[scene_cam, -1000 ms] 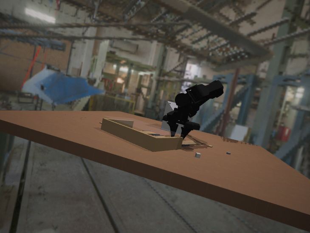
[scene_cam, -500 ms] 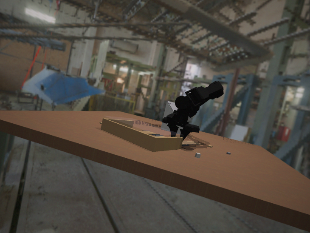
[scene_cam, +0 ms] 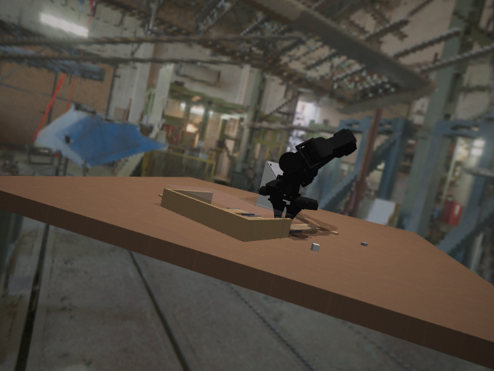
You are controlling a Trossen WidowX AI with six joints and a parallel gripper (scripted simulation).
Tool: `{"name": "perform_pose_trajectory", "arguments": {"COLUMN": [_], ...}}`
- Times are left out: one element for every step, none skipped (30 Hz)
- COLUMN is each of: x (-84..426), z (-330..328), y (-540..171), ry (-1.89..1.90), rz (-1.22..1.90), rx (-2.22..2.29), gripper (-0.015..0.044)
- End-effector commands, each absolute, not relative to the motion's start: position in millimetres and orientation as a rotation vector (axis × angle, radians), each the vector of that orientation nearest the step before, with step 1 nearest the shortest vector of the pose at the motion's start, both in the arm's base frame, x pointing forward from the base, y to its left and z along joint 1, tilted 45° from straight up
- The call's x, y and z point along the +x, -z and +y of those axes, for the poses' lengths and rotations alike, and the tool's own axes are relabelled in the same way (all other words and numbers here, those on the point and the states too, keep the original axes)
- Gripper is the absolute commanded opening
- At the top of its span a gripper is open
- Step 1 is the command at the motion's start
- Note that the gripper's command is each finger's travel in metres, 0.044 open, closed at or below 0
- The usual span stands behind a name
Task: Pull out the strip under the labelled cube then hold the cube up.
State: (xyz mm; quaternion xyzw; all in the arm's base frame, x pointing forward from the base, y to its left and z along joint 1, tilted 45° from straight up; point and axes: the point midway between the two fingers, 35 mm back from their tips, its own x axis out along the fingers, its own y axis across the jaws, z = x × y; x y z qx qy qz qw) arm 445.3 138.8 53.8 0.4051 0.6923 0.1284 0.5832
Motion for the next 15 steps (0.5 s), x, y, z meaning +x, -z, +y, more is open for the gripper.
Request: {"name": "perform_pose_trajectory", "arguments": {"x": [436, 432, 429, 425, 422, 418, 415, 411, 407, 404, 400, 396, 393, 391, 390], "z": [130, 127, 124, 121, 119, 116, 113, 111, 108, 106, 103, 101, 99, 98, 97], "y": [-56, -57, -59, -60, -61, -62, -63, -63, -64, -65, -66, -67, -68, -68, -68], "ry": [-0.297, -0.296, -0.296, -0.295, -0.294, -0.294, -0.294, -0.293, -0.293, -0.293, -0.292, -0.292, -0.292, -0.292, -0.292], "rz": [1.621, 1.621, 1.622, 1.623, 1.624, 1.624, 1.625, 1.626, 1.627, 1.628, 1.628, 1.629, 1.63, 1.63, 1.63], "rx": [0.947, 0.947, 0.947, 0.947, 0.948, 0.948, 0.948, 0.949, 0.949, 0.95, 0.951, 0.951, 0.952, 0.952, 0.952], "gripper": [0.0, 0.0, 0.0, 0.0, 0.0, 0.0, 0.0, 0.0, 0.0, 0.0, 0.0, 0.0, 0.0, 0.0, 0.0]}}
